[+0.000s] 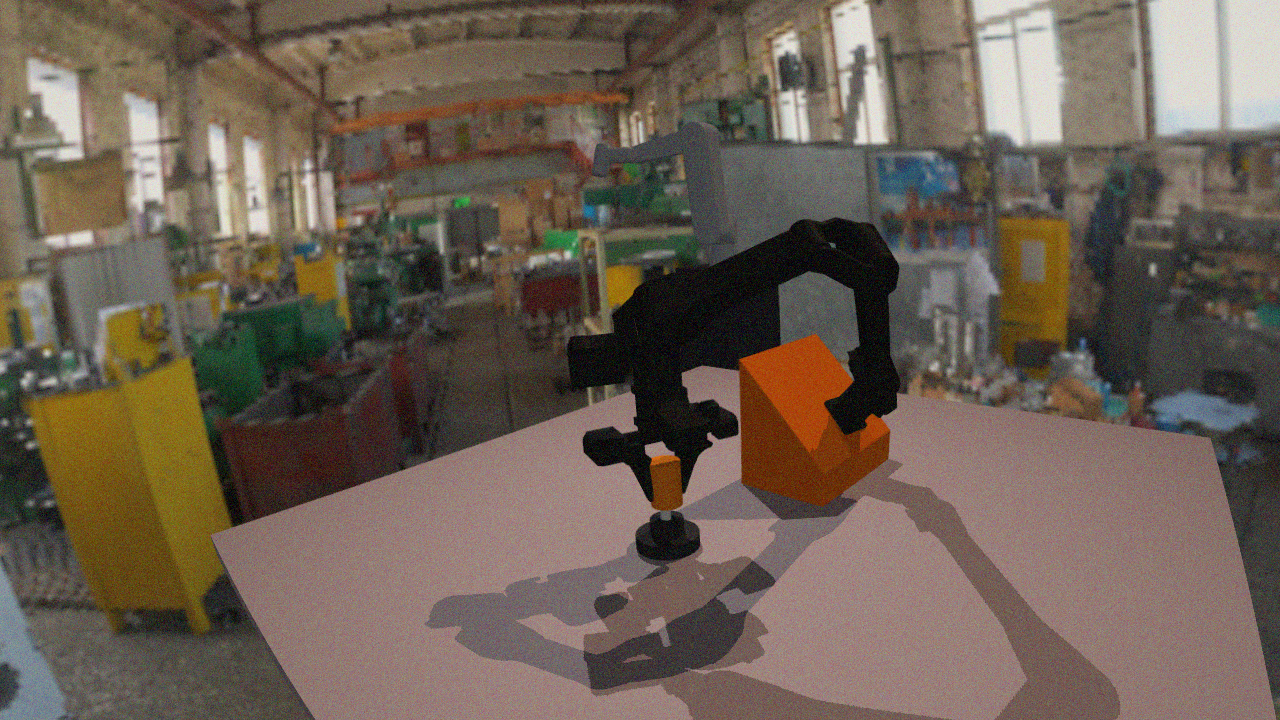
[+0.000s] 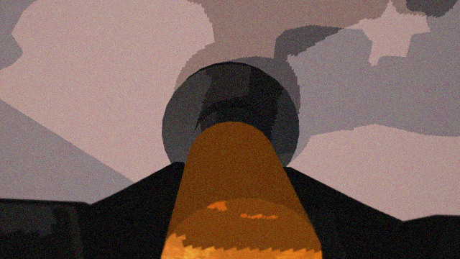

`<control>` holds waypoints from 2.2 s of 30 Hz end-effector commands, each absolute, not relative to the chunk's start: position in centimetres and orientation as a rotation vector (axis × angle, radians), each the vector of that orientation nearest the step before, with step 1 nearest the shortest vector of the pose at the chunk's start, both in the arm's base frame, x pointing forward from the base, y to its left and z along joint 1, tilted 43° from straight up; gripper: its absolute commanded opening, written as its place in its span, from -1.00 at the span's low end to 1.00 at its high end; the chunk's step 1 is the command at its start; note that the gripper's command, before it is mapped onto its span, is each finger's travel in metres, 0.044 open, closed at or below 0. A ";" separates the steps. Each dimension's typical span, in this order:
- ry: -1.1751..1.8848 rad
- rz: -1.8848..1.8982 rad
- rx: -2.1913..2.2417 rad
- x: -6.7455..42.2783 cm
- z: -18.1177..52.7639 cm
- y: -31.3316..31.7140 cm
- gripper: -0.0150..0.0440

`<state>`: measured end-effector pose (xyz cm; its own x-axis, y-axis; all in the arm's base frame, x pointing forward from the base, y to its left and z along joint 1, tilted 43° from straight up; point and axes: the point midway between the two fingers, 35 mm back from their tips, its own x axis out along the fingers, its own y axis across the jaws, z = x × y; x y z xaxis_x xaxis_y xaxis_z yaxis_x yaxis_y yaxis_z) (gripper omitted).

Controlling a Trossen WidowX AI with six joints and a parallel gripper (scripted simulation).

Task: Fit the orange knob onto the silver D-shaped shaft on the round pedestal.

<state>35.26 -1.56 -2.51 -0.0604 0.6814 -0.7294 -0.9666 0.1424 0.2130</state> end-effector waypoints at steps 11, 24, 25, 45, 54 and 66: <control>0.838 1.414 -0.443 35.7 -2.6 -1.4 -0.49; 0.839 1.414 -0.443 35.3 -2.6 -1.6 -0.49; 0.839 1.414 -0.443 35.3 -2.7 -1.5 -0.49; 0.838 1.415 -0.443 35.3 -3.6 -0.5 -0.49; 0.838 1.415 -0.443 35.3 -4.1 -0.2 -0.49; 0.837 1.417 -0.448 35.3 -3.9 -0.3 -0.22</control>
